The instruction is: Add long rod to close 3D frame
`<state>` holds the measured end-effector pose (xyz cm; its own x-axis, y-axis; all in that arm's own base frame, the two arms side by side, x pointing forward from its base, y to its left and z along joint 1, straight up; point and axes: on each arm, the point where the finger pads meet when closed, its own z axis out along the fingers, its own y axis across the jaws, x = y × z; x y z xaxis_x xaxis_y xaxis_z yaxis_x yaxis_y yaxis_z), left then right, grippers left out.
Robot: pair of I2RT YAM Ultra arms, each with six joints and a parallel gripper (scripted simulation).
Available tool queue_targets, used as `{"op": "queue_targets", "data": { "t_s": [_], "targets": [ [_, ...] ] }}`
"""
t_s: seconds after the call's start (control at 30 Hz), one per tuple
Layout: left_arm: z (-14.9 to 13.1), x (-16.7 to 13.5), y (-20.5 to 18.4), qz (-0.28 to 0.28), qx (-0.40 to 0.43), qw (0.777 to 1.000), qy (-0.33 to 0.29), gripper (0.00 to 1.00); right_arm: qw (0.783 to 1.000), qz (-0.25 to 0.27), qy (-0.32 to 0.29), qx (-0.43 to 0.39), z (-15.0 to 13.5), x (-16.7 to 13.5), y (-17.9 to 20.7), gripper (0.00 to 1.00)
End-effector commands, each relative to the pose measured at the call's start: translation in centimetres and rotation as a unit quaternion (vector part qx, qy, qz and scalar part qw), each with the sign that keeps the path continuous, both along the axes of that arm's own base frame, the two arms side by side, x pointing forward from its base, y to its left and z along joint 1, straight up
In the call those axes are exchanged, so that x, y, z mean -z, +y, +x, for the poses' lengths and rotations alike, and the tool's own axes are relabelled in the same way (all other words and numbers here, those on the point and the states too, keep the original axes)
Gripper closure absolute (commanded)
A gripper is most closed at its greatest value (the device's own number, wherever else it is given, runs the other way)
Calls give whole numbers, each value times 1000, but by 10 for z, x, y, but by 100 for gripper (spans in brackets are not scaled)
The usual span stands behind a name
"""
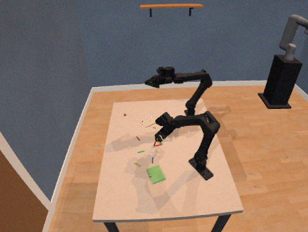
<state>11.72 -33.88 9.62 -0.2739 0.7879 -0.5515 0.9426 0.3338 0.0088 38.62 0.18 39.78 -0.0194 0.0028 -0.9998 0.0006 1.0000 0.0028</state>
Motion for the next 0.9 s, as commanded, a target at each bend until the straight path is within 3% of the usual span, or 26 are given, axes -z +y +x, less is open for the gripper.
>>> {"op": "queue_targets", "data": {
  "t_s": [0.0, 0.2, 0.27, 0.3, 0.43, 0.53, 0.77, 0.83, 0.87],
  "targets": [
    [14, -18, 13, -15, -25, 999, -28, 0, 1000, -4, -14, 0, -8, -14, -2, 87],
    [57, -60, 71, -42, -105, 989, -100, 0, 1000, -1, -18, 1, -8, -16, -2, 87],
    [57, -60, 71, -42, -105, 989, -100, 0, 1000, -1, -18, 1, -8, -16, -2, 87],
    [66, -79, 80, -65, -121, 984, -118, 0, 1000, -1, -18, 1, -8, -16, -2, 87],
    [100, -147, 116, -156, -177, 954, -184, 0, 1000, -1, -18, 1, -8, -16, -2, 87],
    [118, -180, 136, -198, -206, 933, -218, 0, 1000, -1, -18, 1, -8, -16, -2, 87],
    [174, -235, 196, -251, -312, 872, -283, 0, 1000, -1, -16, 0, -6, -14, -1, 87],
    [174, -235, 196, -251, -312, 872, -283, 0, 1000, -1, -16, 0, -6, -14, -1, 87],
    [185, -245, 213, -258, -339, 855, -295, 0, 1000, -1, -16, 0, -6, -14, -1, 87]
  ]
}}
